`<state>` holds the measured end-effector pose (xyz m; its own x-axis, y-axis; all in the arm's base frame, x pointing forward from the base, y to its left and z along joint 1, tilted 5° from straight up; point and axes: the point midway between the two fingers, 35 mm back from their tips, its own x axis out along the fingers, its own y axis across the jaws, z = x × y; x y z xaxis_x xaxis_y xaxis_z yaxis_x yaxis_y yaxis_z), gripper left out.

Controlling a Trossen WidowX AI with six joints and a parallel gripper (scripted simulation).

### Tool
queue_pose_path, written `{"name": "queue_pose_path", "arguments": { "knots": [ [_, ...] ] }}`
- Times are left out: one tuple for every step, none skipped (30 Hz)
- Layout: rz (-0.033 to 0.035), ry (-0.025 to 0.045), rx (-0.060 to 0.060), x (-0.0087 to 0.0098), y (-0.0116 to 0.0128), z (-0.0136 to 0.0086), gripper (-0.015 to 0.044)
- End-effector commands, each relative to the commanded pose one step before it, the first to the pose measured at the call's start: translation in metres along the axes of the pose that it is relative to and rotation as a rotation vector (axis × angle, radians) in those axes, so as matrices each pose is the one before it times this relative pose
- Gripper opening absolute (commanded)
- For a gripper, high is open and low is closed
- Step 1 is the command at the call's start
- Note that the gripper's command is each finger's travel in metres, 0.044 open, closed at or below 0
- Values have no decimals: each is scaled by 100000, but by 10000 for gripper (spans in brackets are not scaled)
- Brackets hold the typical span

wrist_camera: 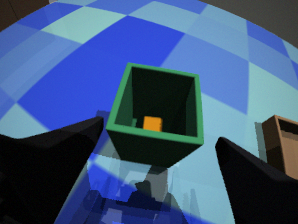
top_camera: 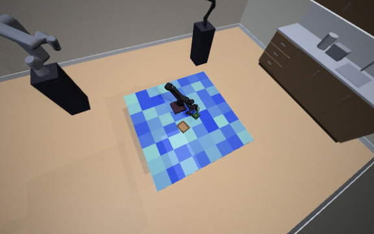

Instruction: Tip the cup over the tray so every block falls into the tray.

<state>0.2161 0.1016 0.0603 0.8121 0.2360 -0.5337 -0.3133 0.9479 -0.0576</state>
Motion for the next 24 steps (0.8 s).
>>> {"name": "queue_pose_path", "arguments": {
  "knots": [
    [152,460,-657,540,11,-148,440],
    [-2,-9,-2,154,-1,-6,440],
    [-2,-9,-3,154,-2,-9,440],
    [-2,-8,-2,151,0,-7,440],
    [-2,-8,-2,153,-1,-10,440],
    [-2,-8,-3,153,-2,-13,440],
    [-2,-7,-2,150,0,-11,440],
    [-2,-7,-2,153,-1,-14,440],
    [-2,-7,-3,152,-2,-16,440],
    [-2,-6,-2,149,0,-15,440],
    [-2,-7,-2,152,-1,-18,440],
    [-2,-7,-3,151,-2,-20,440],
    [-2,-6,-2,148,0,-19,440],
    [-2,-6,-2,150,-1,-23,440],
    [-2,-6,-2,150,-2,-25,440],
    [-2,-6,-2,162,0,-28,440],
    [-2,-6,-3,164,-1,-32,440],
    [-2,-6,-3,163,-2,-35,440],
    [-2,-6,-3,163,-3,-39,440],
    [-2,-6,-3,162,-4,-42,440],
    [-2,-5,-3,132,-4,-37,440],
    [-1,-3,-1,59,0,-13,414],
    [-1,-3,-1,59,0,-13,387],
    [0,0,0,0,0,0,361]
  ]
}}
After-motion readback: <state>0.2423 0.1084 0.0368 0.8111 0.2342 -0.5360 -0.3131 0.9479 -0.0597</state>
